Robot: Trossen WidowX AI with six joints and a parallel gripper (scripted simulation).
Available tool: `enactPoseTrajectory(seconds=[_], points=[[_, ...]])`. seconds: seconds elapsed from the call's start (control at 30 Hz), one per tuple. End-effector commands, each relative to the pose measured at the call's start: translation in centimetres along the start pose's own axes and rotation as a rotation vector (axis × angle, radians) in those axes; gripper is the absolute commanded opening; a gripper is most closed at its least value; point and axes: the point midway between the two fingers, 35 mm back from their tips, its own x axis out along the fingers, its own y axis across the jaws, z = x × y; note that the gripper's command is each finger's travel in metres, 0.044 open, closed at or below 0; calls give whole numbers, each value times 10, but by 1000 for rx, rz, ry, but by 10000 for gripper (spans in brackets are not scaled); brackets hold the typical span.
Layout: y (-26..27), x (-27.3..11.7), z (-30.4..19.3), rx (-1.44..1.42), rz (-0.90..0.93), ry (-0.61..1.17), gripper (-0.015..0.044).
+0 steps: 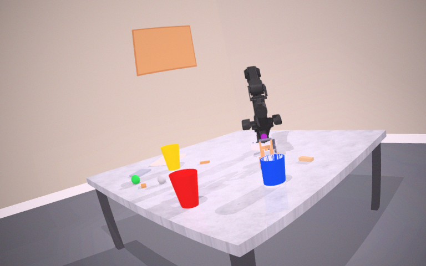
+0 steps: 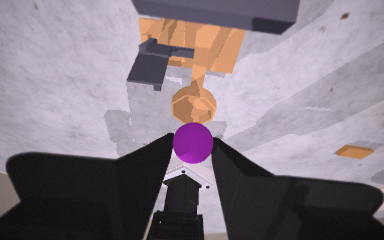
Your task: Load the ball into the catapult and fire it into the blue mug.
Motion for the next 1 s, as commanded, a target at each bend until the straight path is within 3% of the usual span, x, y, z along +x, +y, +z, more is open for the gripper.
enactPoseTrajectory(seconds=[0.0, 0.8, 0.97], points=[[3, 6, -1, 14, -1, 6, 0], [2, 25, 7, 9, -3, 1, 0], [2, 25, 7, 9, -3, 1, 131]])
